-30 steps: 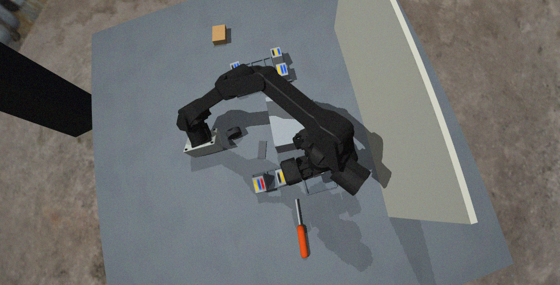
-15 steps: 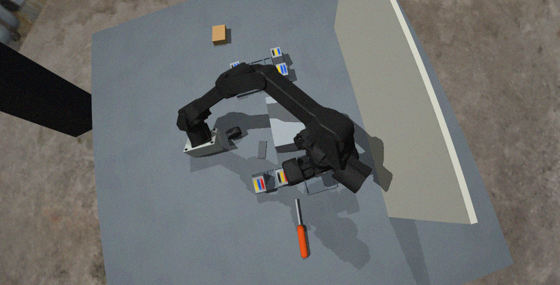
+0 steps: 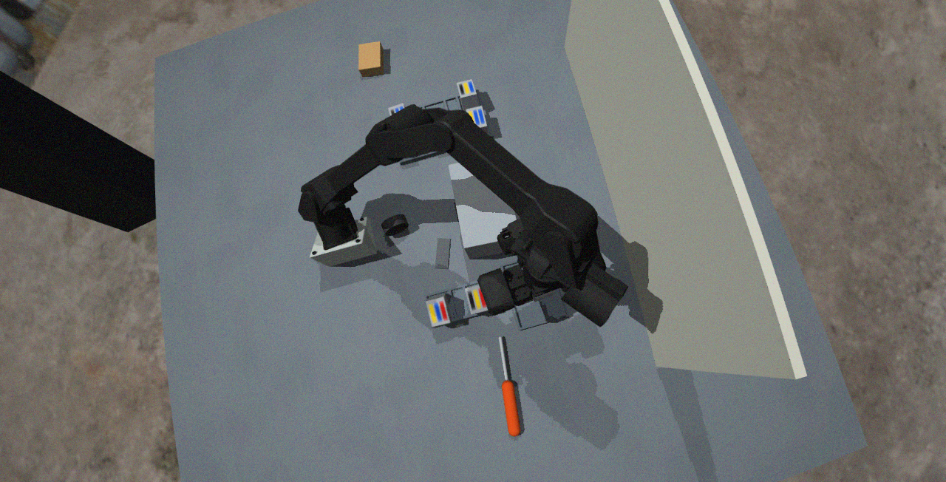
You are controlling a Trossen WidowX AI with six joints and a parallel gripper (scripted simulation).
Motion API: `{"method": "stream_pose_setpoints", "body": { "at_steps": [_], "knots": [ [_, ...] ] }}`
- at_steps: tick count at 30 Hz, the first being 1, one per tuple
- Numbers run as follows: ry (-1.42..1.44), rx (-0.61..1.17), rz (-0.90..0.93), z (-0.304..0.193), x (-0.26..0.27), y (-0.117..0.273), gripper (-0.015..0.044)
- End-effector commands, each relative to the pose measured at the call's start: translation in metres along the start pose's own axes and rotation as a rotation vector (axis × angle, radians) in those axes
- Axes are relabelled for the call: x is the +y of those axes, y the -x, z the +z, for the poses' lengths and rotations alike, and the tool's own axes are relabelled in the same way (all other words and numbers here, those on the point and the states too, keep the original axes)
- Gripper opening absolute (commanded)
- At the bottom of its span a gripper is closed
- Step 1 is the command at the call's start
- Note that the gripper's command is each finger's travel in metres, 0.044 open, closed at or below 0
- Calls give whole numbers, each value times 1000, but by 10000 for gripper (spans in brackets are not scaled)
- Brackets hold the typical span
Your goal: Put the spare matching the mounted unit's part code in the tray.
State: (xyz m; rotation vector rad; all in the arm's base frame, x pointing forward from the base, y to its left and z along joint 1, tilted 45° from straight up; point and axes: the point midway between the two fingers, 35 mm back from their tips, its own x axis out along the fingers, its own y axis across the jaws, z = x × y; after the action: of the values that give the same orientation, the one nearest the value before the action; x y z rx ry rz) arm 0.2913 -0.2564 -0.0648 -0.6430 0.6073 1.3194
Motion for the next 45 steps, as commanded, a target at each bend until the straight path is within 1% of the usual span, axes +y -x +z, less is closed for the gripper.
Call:
{"method": "stream_pose_setpoints", "body": {
  "at_steps": [1,45],
  "knots": [
    [-5,-1,-7,0,-1,-2,0],
    [-5,-1,-8,-1,-3,-35,0]
  ]
}}
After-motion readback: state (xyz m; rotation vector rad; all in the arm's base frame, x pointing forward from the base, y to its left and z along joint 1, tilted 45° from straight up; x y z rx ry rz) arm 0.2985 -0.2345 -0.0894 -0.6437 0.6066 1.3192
